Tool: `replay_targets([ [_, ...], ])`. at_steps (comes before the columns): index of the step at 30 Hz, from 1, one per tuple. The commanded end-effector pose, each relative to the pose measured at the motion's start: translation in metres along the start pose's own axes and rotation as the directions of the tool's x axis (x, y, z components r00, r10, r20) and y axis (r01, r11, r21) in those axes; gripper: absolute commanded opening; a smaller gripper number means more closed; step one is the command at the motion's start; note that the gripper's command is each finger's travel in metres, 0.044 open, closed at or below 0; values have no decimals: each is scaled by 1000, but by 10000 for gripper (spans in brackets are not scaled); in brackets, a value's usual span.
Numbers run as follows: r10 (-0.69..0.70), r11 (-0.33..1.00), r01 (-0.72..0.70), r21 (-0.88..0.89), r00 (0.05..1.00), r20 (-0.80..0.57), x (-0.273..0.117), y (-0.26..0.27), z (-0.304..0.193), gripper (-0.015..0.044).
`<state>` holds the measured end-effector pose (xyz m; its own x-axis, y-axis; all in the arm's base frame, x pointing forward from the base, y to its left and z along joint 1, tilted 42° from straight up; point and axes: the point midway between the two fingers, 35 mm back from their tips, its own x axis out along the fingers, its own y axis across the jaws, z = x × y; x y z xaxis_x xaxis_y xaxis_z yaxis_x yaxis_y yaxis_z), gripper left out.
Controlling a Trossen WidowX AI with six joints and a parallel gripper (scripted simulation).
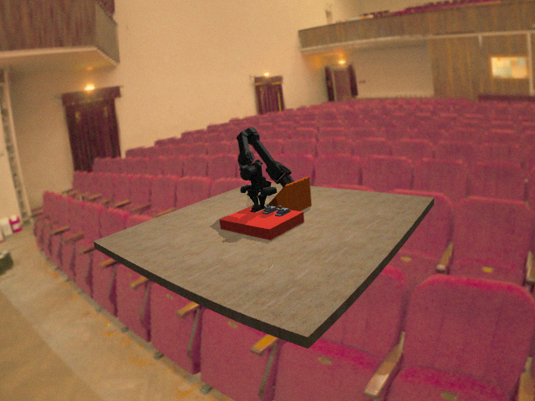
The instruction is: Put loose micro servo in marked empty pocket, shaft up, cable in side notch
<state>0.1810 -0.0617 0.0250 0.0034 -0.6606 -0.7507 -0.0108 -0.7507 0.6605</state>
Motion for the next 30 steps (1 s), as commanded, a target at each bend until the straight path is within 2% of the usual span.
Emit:
replay_targets([
  [1, 3, 1000, -3, -6, 1000, -3, 1, 0, 0, 26],
  [7, 3, 1000, -3, -6, 1000, -3, 0, 0, 0, 184],
  [14, 1, 1000, -1, -7, 1000, -3, -31, 0, 3, 187],
  [18, 1, 1000, -1, -6, 1000, -3, -35, -1, 5, 187],
  [21, 5, 1000, -5, -12, 1000, -5, -37, 0, -4, 266],
  [27, 1, 1000, -1, -6, 1000, -7, -67, 1, -53, 424],
  [30, 0, 1000, 0, -3, 1000, -7, -83, 1, -79, 440],
])
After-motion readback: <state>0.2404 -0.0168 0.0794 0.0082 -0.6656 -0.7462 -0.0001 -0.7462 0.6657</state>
